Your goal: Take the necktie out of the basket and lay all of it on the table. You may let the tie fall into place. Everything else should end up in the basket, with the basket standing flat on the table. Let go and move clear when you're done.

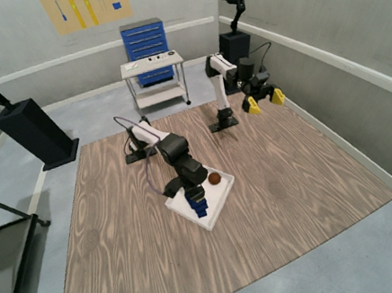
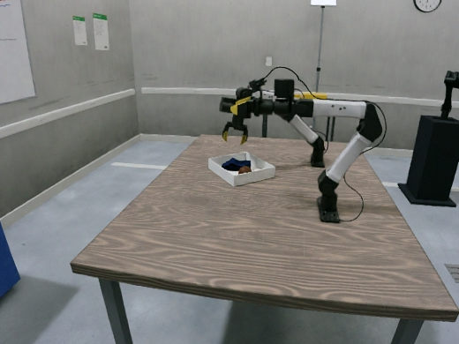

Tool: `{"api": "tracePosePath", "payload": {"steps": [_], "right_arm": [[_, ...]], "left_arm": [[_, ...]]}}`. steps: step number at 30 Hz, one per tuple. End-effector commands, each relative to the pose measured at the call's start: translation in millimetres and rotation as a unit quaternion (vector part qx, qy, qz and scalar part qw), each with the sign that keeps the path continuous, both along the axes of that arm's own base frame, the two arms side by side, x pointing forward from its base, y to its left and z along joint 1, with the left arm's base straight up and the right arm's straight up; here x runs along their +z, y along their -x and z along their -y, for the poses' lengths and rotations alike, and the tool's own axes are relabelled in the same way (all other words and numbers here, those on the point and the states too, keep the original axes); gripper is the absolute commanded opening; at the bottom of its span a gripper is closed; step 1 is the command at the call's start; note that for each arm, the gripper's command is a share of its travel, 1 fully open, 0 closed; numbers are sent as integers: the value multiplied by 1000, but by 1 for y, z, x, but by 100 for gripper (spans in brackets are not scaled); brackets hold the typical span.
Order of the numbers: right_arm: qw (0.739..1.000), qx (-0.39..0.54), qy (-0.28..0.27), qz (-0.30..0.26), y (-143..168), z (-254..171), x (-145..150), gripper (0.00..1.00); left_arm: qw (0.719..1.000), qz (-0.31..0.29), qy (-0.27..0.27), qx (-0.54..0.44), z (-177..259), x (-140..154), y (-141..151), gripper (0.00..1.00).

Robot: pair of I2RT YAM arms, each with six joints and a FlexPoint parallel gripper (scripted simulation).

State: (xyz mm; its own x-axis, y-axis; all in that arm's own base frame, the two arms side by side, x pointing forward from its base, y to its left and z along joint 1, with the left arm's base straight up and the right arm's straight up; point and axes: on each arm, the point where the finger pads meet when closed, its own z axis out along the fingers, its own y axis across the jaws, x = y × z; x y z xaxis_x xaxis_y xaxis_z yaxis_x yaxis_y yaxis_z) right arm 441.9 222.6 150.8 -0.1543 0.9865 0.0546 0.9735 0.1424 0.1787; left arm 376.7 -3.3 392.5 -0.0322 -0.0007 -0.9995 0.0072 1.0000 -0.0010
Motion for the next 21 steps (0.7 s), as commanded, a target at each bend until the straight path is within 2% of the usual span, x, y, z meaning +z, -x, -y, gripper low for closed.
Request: {"api": "tracePosePath", "payload": {"steps": [1,21], "right_arm": [[994,-3,46,-98,-3,4,19,76],[994,-3,46,-98,-3,4,24,76]], "left_arm": [[1000,0,0,0,0,0,0,100],[1000,0,0,0,0,0,0,100]]}}
